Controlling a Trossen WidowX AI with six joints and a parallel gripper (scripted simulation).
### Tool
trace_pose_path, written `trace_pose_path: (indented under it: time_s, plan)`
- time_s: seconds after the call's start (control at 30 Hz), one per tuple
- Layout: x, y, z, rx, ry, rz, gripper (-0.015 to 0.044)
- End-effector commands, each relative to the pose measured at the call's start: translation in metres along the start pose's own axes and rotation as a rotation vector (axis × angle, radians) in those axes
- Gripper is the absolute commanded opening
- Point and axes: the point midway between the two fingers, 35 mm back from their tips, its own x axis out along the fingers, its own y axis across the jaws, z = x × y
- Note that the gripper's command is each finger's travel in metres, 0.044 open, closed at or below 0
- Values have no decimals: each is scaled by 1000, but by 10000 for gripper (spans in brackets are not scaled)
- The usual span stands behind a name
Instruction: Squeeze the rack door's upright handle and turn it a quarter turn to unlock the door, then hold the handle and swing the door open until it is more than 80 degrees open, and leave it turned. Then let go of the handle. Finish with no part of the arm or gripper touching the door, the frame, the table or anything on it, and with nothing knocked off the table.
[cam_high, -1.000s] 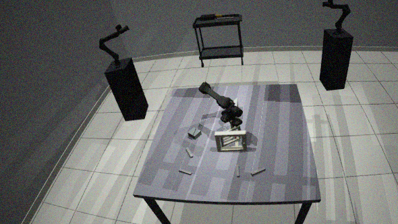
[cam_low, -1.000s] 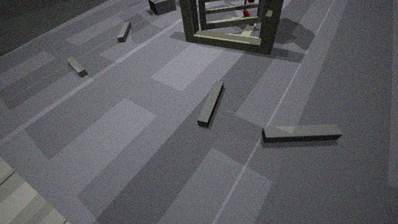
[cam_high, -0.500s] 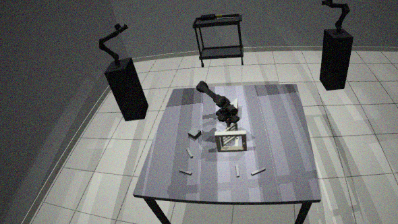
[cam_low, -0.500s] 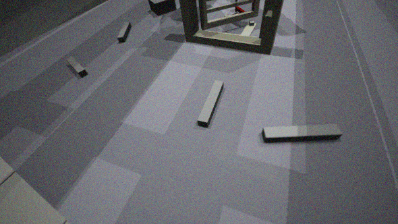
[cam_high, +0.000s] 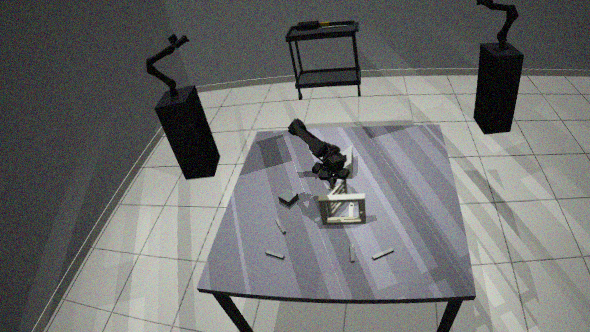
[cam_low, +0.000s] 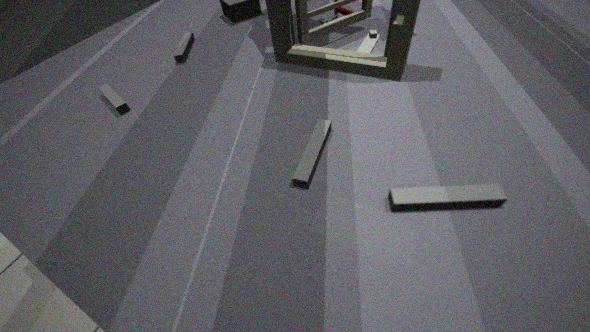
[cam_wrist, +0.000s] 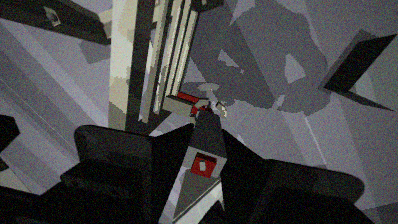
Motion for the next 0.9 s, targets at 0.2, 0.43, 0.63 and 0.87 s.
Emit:
trace_pose_path:
  time_s: [0.2,0.43,0.63,0.87]
  plan:
    - [0,-20,6,-160,-5,-2,17]
    - [0,-34,12,-265,-5,-3,17]
    - [0,-45,18,-353,-6,-4,17]
    - [0,-56,26,-445,-6,-5,17]
